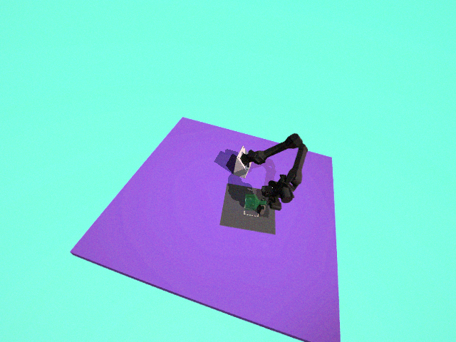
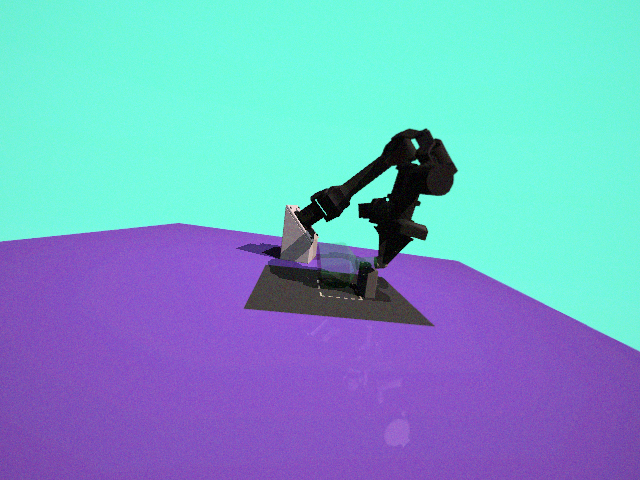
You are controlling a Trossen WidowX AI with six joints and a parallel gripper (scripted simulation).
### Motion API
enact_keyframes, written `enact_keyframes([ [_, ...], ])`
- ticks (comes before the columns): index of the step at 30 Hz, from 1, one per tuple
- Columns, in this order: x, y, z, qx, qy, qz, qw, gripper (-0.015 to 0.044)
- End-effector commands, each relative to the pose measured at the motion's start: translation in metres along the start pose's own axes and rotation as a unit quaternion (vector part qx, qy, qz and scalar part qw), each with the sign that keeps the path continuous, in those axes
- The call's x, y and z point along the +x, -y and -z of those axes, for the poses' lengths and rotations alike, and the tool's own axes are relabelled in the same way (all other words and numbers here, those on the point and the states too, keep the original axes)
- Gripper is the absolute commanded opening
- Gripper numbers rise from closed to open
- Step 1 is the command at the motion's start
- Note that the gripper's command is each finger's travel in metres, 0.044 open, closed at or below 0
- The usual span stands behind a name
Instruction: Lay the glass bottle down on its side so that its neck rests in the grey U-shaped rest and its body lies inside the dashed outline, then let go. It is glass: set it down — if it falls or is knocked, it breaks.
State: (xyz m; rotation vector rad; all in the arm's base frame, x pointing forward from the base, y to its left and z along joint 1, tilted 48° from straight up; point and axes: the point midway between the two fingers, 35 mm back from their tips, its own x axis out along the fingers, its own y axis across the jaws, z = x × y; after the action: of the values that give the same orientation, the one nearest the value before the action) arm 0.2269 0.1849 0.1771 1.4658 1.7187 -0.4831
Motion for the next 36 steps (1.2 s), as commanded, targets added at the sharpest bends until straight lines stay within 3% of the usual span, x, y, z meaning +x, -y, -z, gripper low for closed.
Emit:
enact_keyframes([
  [1,0.0019,-0.001,0.0,0.002,0.001,-0.001,1.0,0.0106],
  [36,0.0104,-0.0016,0.0027,-0.004,-0.009,0.006,1.0,0.0106],
])
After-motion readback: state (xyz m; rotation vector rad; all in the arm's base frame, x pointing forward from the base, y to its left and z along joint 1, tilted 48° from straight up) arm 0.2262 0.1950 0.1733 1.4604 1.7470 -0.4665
